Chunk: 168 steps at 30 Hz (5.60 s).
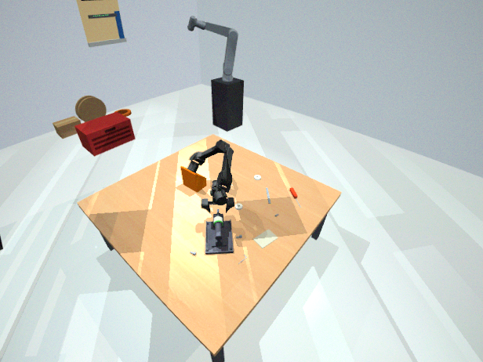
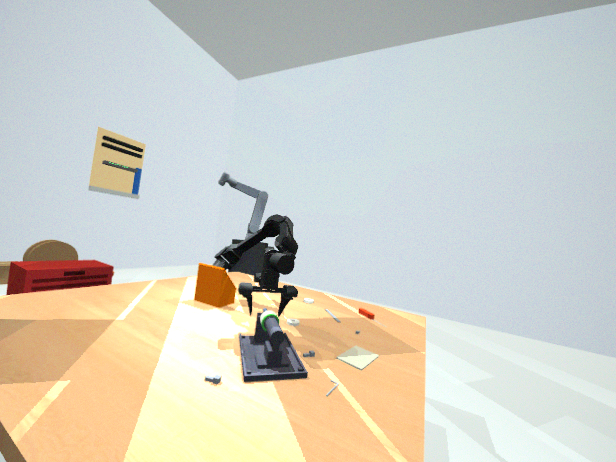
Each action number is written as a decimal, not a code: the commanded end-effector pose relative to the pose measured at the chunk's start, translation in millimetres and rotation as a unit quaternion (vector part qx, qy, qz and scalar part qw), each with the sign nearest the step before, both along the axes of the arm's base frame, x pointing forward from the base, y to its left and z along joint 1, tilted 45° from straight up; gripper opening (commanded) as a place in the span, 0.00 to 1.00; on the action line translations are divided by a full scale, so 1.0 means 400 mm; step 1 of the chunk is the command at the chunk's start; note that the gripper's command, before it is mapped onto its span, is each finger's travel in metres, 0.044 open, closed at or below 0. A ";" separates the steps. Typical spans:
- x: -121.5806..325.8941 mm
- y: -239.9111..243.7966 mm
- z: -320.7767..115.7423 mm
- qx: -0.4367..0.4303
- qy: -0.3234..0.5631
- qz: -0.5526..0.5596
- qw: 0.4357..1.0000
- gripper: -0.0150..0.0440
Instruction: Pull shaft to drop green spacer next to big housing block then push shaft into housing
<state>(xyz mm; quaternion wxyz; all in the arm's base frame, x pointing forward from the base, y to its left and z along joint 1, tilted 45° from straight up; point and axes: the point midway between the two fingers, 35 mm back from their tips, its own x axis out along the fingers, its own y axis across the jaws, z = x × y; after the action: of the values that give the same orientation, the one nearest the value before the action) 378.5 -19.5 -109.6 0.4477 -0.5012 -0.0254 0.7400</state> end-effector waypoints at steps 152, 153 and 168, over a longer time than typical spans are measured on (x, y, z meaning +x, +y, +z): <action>-0.042 0.052 -0.008 0.003 0.002 -0.002 1.000 0.25; -0.042 0.052 -0.007 0.003 0.002 -0.002 1.000 0.25; -0.045 0.054 -0.005 0.003 0.002 -0.002 1.000 0.25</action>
<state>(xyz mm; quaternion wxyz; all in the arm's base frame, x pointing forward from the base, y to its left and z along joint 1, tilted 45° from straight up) 361.2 1.2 -112.5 0.4493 -0.5005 -0.0251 0.7396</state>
